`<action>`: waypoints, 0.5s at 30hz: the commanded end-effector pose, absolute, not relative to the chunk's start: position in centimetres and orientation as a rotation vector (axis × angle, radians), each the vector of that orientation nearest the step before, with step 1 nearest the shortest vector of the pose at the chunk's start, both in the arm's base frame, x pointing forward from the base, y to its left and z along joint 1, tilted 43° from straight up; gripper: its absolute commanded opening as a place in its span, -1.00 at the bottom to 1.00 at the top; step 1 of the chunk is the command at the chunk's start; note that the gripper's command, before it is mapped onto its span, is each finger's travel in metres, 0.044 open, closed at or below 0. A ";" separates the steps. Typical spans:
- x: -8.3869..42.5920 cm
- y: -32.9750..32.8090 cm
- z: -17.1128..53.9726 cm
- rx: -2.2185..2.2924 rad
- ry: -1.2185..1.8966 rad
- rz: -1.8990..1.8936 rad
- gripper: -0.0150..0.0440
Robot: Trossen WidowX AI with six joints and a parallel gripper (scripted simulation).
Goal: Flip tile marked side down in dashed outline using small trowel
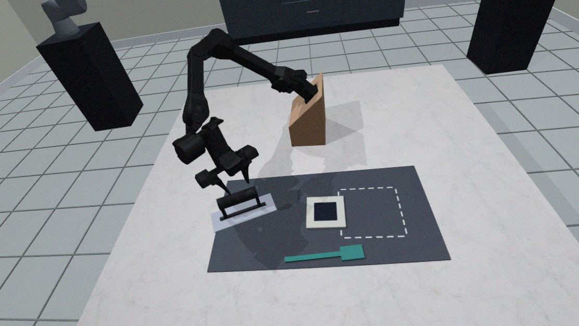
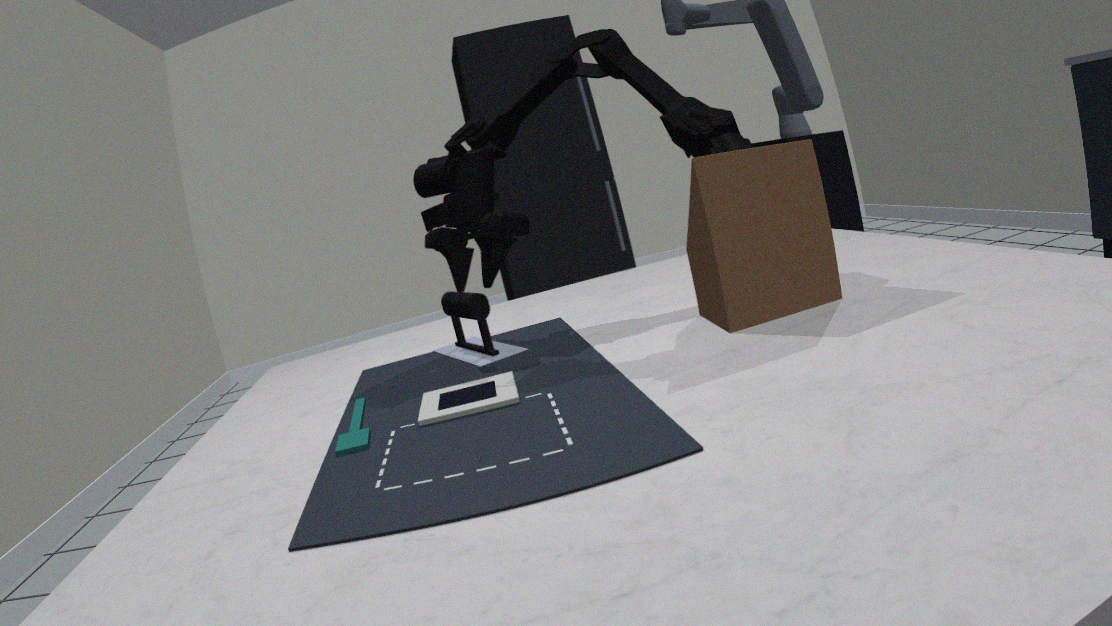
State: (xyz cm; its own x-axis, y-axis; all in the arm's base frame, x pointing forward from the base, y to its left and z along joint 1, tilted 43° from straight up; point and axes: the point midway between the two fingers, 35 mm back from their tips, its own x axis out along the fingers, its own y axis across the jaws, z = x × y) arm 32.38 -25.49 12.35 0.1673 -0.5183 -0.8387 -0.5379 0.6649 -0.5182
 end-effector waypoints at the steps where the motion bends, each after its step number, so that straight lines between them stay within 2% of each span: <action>1: 32.2 -25.7 12.5 -0.827 1.407 -0.079 0.53; 15: 31.9 -26.2 11.8 -0.454 1.198 -0.321 0.53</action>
State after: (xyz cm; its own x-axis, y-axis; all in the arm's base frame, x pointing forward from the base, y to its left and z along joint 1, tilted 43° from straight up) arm 32.22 -26.00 12.02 0.3094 -0.4812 -0.8202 -0.0960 0.8423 -0.5304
